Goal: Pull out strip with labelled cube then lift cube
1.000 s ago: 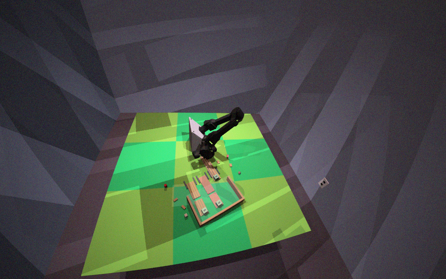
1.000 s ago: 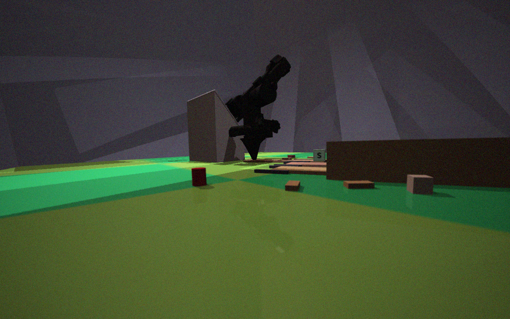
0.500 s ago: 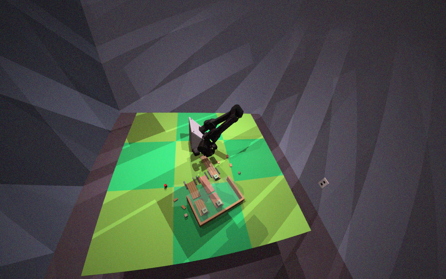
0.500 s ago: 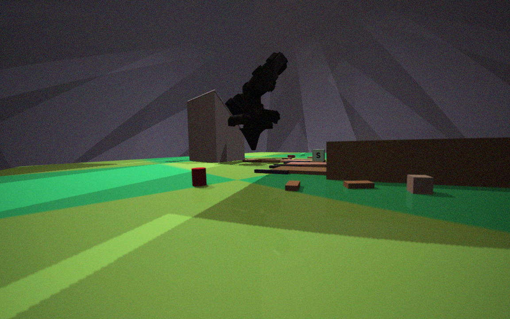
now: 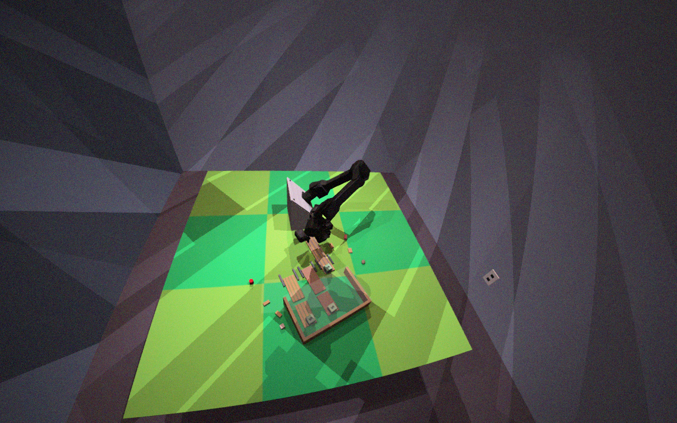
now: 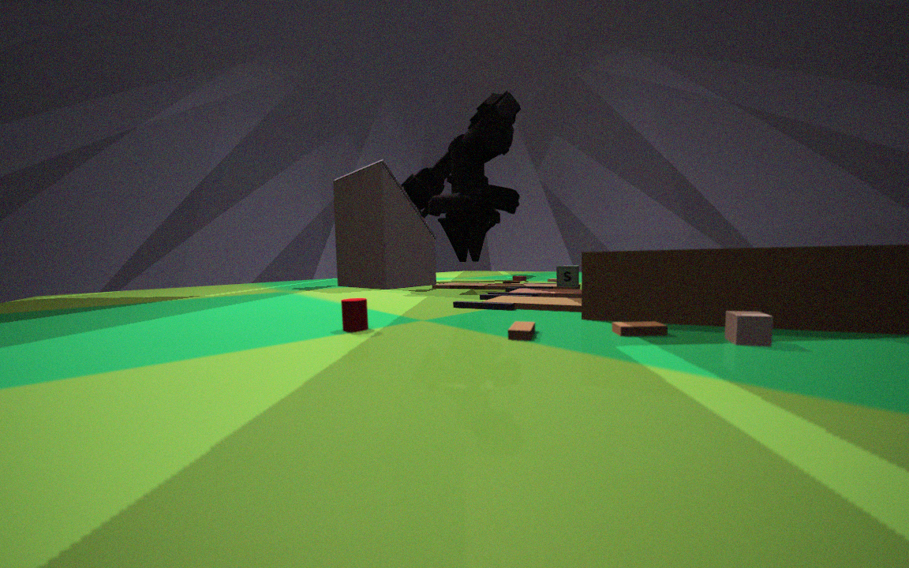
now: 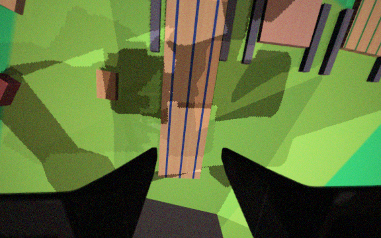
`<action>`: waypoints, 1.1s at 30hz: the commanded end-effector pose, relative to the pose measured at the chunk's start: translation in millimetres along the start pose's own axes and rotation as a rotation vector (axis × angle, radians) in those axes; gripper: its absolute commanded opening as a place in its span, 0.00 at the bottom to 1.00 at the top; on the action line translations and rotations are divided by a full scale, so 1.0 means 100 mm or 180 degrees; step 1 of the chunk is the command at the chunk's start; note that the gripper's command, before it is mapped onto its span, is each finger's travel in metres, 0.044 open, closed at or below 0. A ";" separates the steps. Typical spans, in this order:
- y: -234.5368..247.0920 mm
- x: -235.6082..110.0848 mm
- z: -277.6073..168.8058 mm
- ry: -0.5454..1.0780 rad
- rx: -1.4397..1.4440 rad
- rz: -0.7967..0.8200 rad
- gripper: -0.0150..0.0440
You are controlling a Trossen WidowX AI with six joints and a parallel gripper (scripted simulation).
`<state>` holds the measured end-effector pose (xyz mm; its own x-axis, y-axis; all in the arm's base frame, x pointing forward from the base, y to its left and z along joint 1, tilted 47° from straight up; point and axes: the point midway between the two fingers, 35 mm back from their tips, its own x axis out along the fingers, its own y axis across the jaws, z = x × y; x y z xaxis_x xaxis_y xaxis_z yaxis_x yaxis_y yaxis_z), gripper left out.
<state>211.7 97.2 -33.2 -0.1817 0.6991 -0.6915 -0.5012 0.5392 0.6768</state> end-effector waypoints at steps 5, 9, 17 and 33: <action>-0.03 -0.04 0.28 -0.0016 -0.0010 0.0012 1.00; -0.05 -0.05 0.40 -0.0017 -0.0011 0.0011 1.00; -0.08 -0.09 0.65 -0.0020 -0.0015 0.0011 1.00; -0.13 -0.16 1.14 -0.0027 -0.0022 0.0009 1.00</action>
<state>307.2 127.2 -6.8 -0.1768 0.7005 -0.6914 -0.5082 0.5366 0.6736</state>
